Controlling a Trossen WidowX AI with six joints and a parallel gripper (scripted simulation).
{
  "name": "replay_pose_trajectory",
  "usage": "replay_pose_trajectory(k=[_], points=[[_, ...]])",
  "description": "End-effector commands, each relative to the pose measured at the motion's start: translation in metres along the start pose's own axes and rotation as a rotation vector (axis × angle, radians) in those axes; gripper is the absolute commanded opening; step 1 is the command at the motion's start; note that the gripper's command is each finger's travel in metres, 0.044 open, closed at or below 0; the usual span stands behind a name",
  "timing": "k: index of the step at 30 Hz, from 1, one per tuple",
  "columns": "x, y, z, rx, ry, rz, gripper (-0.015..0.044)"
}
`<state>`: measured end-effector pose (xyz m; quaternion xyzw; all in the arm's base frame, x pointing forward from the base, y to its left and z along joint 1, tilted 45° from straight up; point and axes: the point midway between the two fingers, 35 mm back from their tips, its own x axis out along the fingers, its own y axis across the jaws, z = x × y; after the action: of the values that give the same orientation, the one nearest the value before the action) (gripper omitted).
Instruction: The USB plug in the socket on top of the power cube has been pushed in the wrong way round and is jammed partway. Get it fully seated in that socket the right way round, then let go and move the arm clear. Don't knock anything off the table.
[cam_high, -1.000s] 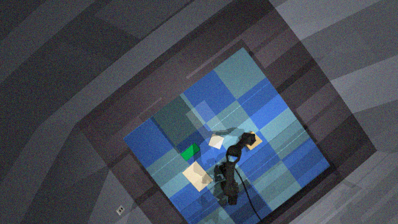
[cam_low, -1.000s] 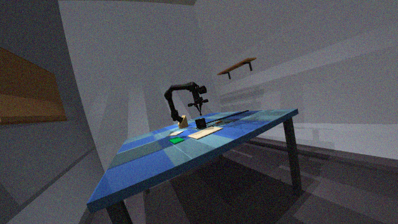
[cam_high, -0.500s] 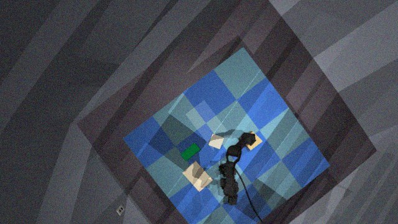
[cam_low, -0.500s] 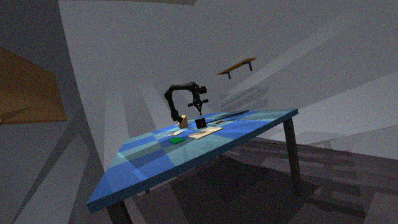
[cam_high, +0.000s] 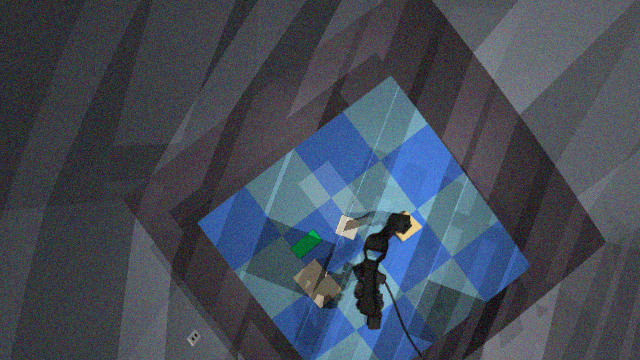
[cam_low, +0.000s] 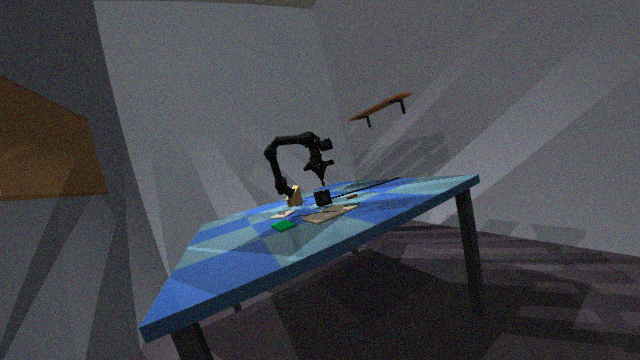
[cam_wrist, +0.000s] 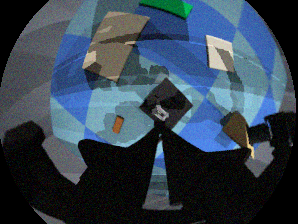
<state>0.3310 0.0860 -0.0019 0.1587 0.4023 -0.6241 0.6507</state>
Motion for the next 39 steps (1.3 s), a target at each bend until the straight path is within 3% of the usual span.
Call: replay_pose_trajectory(k=[1,24,39], points=[[0.0003,0.0,0.0,0.102,0.001,0.0,0.0],[0.0003,0.0,0.0,0.7,0.0,-0.001,0.0],[0.0001,-0.0001,0.0002,0.711,-0.001,0.0,0.0]])
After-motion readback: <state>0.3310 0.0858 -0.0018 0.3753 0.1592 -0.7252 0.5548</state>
